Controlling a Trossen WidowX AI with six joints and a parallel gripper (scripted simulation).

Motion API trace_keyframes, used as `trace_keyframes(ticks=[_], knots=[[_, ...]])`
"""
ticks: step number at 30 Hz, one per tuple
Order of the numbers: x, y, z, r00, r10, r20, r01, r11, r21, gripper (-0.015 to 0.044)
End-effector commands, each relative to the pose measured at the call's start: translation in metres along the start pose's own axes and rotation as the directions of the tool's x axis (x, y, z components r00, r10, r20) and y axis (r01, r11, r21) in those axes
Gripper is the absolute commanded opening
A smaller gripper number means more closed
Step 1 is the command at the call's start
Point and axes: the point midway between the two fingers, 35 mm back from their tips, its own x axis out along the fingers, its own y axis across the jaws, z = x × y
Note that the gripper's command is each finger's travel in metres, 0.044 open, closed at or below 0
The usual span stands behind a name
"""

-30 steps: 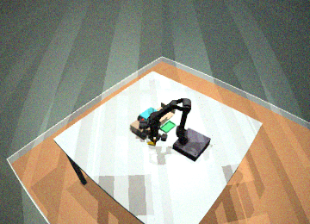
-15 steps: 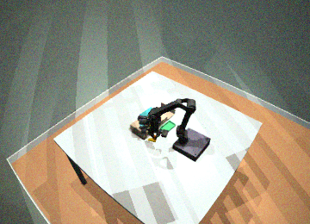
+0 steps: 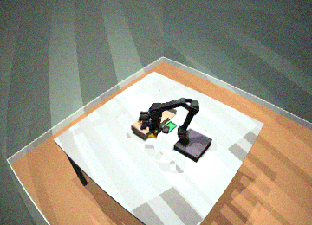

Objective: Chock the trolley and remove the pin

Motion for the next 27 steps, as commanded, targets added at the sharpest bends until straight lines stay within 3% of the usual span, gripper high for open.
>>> trace_keyframes(ticks=[1,13,20,27], knots=[[-0.015,0.001,0.001,1.000,0.013,0.004,-0.013,1.000,0.004,0.0000],[-0.051,0.005,0.002,1.000,0.014,0.004,-0.014,1.000,0.004,0.0000],[-0.053,0.005,0.002,1.000,0.014,0.004,-0.014,1.000,-0.001,0.0000],[-0.053,0.005,0.002,1.000,0.013,0.003,-0.012,0.979,-0.206,0.0000]])
